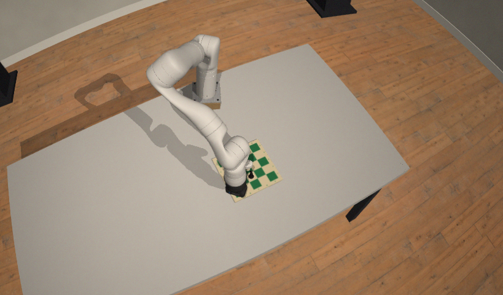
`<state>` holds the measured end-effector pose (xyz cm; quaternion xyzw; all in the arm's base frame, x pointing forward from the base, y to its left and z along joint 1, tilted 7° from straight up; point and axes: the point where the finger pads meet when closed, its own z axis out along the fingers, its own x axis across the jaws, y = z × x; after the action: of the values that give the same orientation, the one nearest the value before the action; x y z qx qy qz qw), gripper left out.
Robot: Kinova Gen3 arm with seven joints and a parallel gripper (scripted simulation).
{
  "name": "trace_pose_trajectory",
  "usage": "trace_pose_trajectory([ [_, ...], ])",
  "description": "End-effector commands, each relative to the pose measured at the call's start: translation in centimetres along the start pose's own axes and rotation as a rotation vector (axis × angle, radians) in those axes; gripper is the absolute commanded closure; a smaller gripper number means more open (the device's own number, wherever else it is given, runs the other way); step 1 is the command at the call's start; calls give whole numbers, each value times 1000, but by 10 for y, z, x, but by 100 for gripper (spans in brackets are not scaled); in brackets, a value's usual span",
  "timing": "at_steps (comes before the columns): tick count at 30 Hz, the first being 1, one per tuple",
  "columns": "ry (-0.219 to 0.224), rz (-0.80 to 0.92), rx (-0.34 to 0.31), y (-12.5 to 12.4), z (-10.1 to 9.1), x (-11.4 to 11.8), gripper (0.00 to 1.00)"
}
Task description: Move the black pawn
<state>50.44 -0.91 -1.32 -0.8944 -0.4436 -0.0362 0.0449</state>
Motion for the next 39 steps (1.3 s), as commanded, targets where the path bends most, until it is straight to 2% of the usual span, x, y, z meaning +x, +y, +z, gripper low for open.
trace_pose_trajectory([
  [1, 1, 0, -2, 1, -1, 0, 100],
  [39, 1, 0, -2, 1, 3, 0, 100],
])
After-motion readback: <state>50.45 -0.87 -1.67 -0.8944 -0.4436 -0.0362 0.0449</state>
